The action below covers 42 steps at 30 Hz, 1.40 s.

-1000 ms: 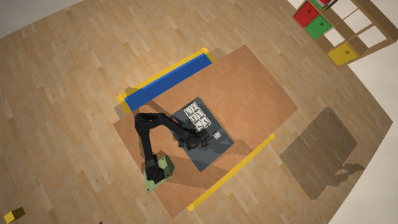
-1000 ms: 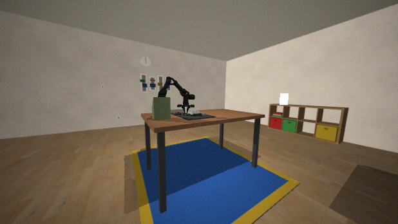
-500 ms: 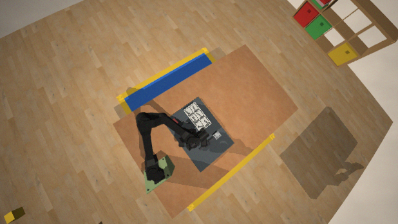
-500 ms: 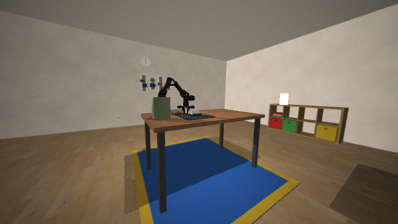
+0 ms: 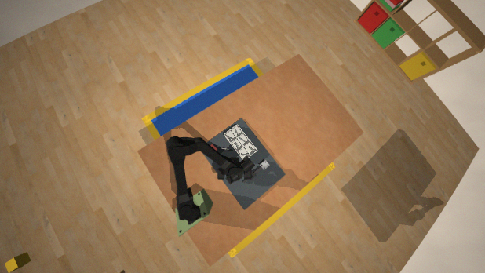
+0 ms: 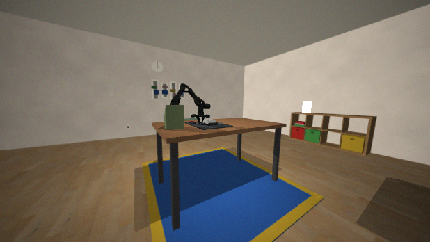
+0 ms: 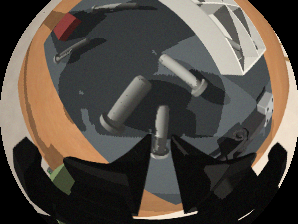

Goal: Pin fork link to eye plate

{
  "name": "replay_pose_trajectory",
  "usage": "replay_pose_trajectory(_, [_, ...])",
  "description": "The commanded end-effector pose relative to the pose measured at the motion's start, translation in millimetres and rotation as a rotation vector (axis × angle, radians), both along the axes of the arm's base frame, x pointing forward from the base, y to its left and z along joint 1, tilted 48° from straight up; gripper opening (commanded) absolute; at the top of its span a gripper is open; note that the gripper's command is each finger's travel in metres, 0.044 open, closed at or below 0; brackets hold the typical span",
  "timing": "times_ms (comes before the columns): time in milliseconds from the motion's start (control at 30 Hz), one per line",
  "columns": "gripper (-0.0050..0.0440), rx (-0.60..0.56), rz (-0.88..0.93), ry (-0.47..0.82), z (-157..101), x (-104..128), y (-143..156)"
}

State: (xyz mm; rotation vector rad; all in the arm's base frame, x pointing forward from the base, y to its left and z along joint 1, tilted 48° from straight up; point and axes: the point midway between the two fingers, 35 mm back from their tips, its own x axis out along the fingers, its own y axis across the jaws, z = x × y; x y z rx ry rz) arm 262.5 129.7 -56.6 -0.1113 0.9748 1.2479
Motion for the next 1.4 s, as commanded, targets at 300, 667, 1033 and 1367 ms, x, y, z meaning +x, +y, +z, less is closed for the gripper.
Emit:
replay_pose_trajectory(300, [0.0048, 0.0, 0.0, 0.001, -0.1, -0.1, 0.0])
replay_pose_trajectory(667, [0.002, 0.0, 0.0, 0.001, -0.1, -0.1, 0.0])
replay_pose_trajectory(1033, [0.002, 0.001, -0.003, 0.008, 8.0, -0.2, -8.8])
replay_pose_trajectory(1367, [0.002, 0.001, -0.003, 0.008, 16.4, 0.0, -18.1])
